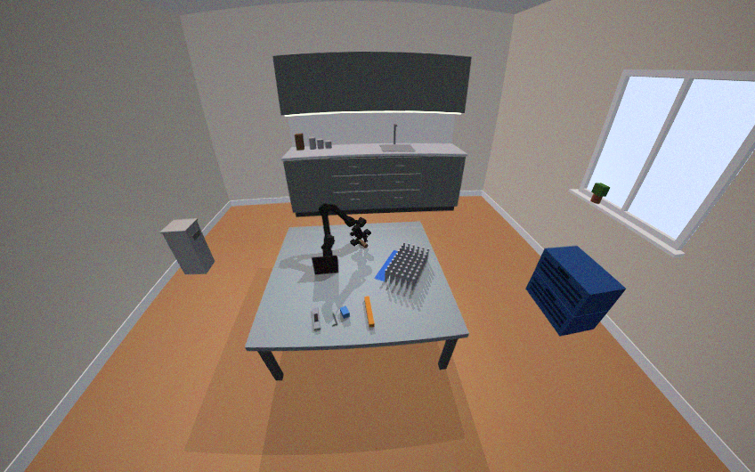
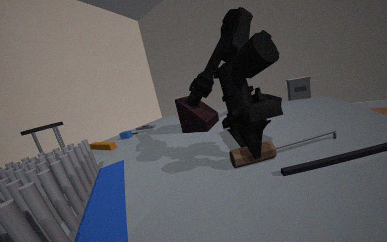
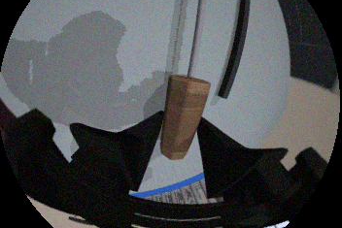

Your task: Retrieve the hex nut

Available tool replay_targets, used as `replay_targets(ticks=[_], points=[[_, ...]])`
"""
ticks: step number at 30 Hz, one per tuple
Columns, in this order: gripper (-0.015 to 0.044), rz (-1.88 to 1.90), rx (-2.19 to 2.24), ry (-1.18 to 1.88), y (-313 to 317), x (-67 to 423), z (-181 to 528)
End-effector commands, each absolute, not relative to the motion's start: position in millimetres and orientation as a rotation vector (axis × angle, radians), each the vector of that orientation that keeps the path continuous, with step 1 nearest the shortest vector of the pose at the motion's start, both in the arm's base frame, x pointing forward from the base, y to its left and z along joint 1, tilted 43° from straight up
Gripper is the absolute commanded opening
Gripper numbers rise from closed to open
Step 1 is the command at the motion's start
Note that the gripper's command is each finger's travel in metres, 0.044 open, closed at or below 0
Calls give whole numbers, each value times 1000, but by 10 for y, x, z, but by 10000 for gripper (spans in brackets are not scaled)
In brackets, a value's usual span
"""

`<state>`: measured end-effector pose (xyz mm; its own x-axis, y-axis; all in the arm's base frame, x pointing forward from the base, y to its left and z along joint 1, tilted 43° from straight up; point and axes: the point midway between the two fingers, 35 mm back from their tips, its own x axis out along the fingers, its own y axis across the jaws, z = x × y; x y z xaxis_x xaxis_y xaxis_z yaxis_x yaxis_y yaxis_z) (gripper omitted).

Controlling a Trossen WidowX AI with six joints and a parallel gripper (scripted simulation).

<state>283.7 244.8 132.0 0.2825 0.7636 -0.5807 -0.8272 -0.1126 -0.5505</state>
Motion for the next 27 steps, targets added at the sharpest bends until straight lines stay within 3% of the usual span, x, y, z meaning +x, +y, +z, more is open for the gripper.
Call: replay_targets(ticks=[1, 27], points=[[0, 1351, -1007, 81, 2477, 2805, 1280], [0, 1300, -1006, 47, 2477, 2805, 1279]])
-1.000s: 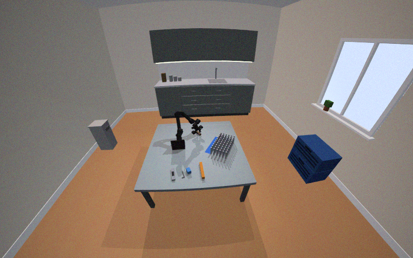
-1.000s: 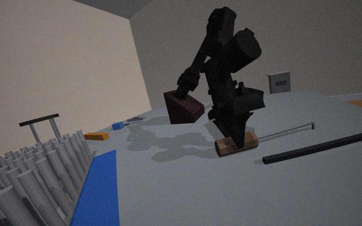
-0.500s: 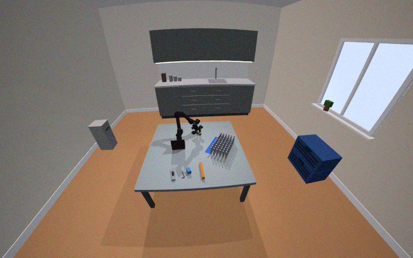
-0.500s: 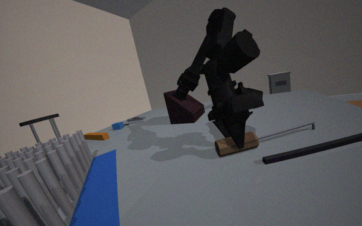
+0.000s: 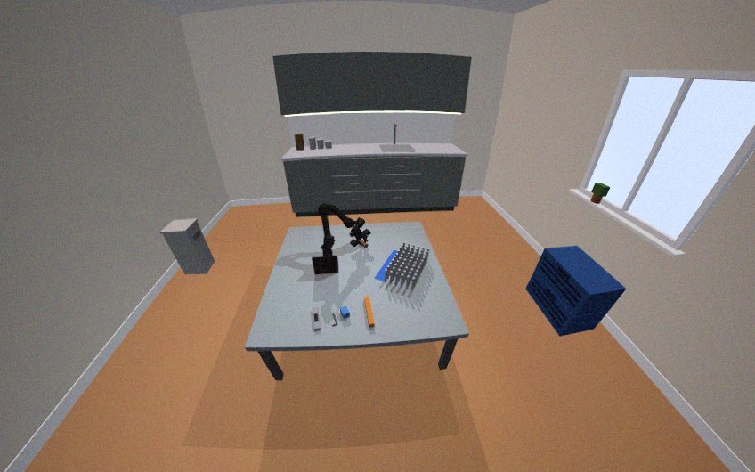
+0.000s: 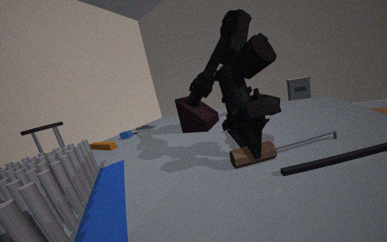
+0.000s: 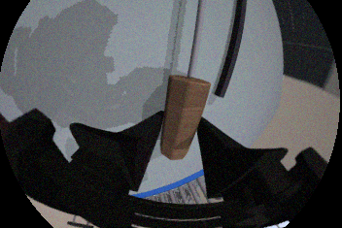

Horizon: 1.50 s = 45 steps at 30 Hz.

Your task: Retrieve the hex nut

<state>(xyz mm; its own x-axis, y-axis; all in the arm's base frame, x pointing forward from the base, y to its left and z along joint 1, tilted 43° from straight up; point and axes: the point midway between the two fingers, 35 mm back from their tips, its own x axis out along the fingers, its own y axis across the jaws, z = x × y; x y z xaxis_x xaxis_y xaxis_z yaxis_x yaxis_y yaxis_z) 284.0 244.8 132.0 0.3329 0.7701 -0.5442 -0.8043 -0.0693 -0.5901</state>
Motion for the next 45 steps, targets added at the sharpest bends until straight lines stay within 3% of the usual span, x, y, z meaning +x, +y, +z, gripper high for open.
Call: replay_targets(ticks=[1, 45], points=[[0, 1297, -1006, 44, 2477, 2805, 1279], [0, 1211, -1007, -17, 2477, 2804, 1276]])
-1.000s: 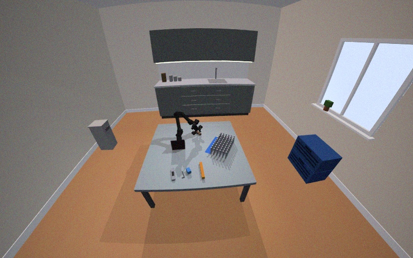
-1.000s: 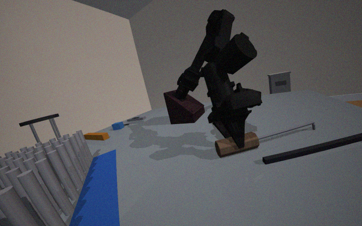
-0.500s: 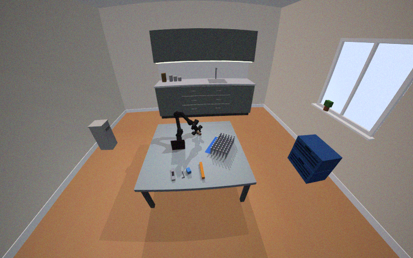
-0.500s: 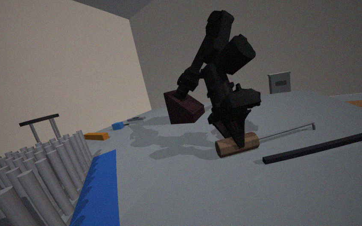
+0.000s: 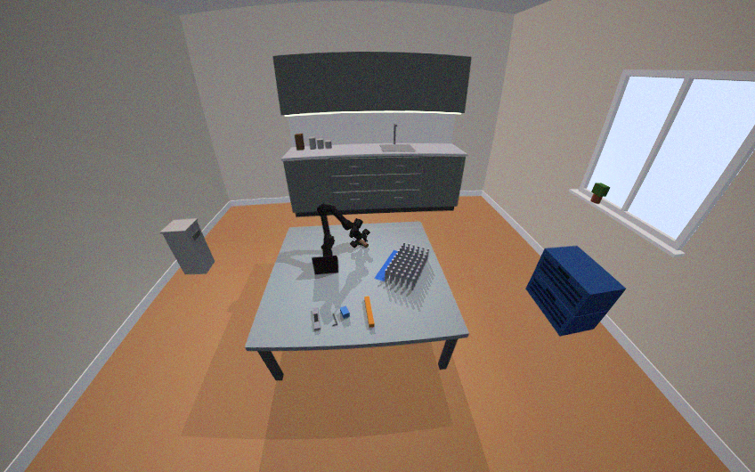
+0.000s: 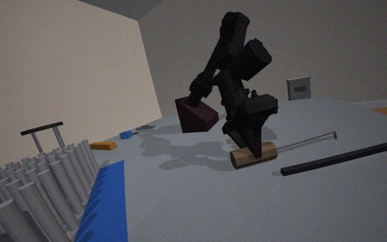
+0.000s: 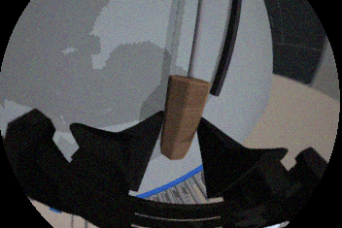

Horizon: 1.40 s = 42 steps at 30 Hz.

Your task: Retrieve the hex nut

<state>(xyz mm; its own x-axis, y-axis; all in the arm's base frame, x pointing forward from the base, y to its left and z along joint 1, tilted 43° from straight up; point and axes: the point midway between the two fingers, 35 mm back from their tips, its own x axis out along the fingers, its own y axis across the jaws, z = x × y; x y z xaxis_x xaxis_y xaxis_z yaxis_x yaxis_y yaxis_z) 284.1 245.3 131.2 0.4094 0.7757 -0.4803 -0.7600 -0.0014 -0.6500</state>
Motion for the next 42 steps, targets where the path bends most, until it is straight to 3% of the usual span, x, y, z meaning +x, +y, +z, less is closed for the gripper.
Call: replay_targets(ticks=[1, 2, 19, 25, 42], points=[[0, 1209, -1007, -18, 2477, 2804, 1276], [0, 1207, -1007, -19, 2477, 2804, 1276], [440, 1204, -1007, -22, 2453, 2842, 1310], [440, 1178, -1016, -34, 1980, 2893, 1854], [440, 1176, -1016, -34, 1959, 2890, 1878]])
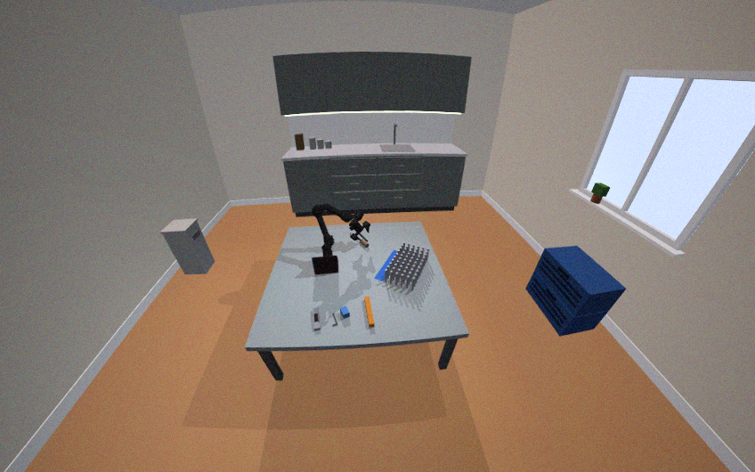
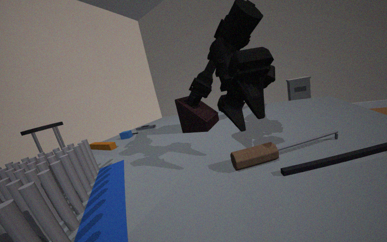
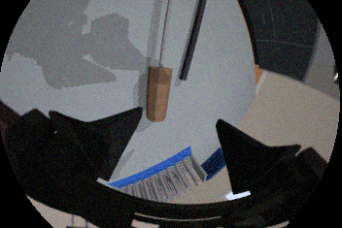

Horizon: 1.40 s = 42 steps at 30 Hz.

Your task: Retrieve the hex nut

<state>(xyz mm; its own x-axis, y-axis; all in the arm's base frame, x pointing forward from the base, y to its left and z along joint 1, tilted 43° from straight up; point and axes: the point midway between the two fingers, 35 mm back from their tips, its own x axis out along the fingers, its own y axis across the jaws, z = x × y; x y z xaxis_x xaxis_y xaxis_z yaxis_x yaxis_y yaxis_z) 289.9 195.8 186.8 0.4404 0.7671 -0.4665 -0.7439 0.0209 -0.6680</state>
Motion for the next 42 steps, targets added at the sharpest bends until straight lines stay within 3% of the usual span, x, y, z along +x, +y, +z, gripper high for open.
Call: replay_targets(ticks=[1, 11, 26, 42], points=[[440, 1176, -1016, -34, 1959, 2890, 1878], [440, 1182, -949, 8, 1962, 2891, 1870], [440, 995, 527, 986, 1969, 2911, 1767], [440, 614, 1294, 1525, 1929, 2949, 1778]])
